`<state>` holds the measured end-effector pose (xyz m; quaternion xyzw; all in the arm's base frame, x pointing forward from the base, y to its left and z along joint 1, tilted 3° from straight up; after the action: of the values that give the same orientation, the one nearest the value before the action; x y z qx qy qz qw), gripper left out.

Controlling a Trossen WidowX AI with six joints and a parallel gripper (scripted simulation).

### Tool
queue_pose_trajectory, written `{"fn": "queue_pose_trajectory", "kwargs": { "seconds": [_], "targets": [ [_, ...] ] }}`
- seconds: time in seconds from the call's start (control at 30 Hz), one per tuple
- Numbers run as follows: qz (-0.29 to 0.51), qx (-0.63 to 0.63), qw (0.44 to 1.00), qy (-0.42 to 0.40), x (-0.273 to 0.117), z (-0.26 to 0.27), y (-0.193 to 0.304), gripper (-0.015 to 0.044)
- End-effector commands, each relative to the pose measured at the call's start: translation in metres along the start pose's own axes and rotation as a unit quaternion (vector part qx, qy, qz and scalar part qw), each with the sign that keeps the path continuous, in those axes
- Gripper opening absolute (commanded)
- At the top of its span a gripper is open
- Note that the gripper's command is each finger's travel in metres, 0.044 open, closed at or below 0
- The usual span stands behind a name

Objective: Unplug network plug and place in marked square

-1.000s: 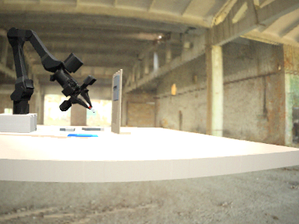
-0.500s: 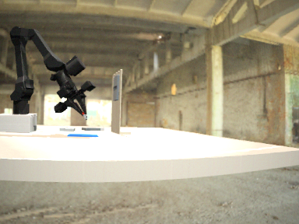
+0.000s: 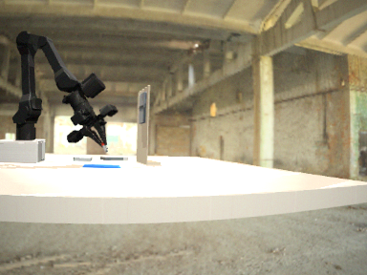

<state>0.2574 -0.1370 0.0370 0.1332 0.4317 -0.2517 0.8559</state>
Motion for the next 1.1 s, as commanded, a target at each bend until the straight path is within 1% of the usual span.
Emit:
{"fn": "queue_pose_trajectory", "kwargs": {
  "seconds": [0.0, 1.07],
  "targets": [
    [-0.001, 0.002, 1.0, 0.004, 0.005, -0.005, -0.001, 0.0],
    [-0.001, 0.002, 1.0, 0.004, 0.033, -0.027, -0.003, 0.0]
  ]
}}
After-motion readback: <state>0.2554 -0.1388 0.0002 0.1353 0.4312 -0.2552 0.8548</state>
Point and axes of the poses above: the point midway between the two fingers, 35 mm back from their tips, its own x axis out along the fingers, its own z axis across the jaws, y = z × x, the point moved 2 cm from there along -x, back along the fingers, and after that the axes turned 6 degrees about x, right-handed, at the moved point
